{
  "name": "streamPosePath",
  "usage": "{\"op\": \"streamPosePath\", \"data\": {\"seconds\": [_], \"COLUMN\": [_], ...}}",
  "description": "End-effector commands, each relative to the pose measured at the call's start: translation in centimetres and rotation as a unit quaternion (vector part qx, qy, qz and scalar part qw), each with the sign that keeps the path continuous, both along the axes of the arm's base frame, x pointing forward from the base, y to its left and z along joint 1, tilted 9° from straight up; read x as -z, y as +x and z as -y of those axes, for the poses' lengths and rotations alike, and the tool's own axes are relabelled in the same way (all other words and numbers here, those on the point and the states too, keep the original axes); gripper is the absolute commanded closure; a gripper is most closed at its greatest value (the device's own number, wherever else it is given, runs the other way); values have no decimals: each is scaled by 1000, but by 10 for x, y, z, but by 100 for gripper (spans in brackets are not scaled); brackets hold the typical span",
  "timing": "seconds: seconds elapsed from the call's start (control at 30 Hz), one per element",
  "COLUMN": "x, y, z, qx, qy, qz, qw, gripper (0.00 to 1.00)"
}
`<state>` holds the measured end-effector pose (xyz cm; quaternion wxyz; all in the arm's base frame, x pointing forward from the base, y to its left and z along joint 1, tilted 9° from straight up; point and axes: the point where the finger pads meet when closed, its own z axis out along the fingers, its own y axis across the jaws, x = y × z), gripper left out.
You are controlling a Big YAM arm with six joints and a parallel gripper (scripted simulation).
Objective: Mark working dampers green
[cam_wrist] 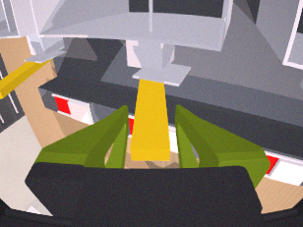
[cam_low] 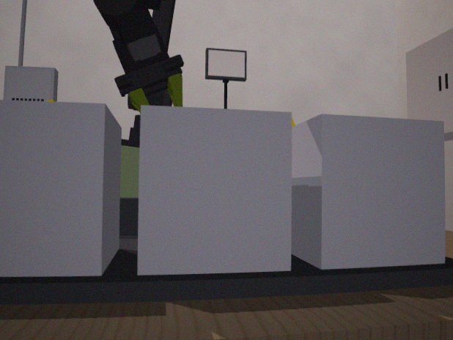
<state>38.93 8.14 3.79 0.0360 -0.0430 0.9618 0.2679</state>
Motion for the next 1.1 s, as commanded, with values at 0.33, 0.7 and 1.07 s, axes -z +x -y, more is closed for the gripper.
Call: {"op": "streamPosePath", "data": {"seconds": [0.33, 0.7, 1.07], "x": [-33, -59, -80], "y": [20, 17, 15], "z": [12, 28, 40], "qx": [1, 1, 0], "qy": [-1, -2, -3], "qz": [32, 33, 32], "qw": [999, 999, 999], "gripper": [64, 64, 64]}}
